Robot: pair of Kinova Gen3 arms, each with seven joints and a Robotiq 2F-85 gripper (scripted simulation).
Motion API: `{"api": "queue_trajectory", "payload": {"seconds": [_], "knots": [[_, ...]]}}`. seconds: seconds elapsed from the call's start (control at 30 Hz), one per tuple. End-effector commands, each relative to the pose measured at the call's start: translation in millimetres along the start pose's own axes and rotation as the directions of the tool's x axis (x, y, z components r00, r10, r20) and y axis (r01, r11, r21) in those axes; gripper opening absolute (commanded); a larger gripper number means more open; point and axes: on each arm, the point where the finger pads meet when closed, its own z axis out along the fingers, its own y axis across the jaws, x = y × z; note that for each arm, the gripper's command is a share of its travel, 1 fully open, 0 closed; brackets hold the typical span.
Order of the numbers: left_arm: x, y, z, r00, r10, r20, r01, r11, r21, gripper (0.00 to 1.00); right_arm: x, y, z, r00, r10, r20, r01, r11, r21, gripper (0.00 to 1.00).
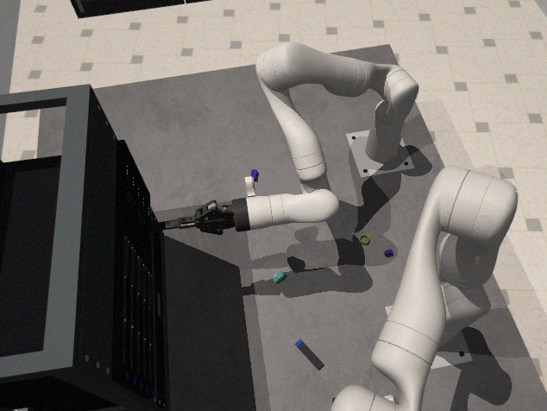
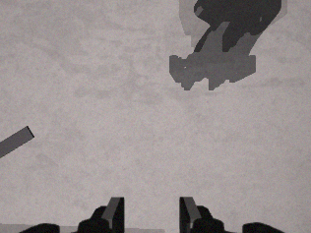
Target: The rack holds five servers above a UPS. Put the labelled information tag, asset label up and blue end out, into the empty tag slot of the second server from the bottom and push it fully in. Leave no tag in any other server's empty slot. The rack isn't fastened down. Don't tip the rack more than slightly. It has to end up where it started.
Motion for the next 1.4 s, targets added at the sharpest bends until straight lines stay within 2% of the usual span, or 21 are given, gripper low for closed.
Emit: {"api": "queue_trajectory", "payload": {"seconds": [0.0,1.37], "knots": [[0,0,0,1.0,0.0,0.001,0.0,1.0,-0.001,0.396,0,-1,1.9,1.0,0.001,0.0,-0.001,1.0,0.002,0.015],[0,0,0,1.0,0.0,0.001,0.0,1.0,-0.001,0.396,0,-2,12.7,1.0,0.002,0.0,-0.002,1.0,0.003,0.015]]}}
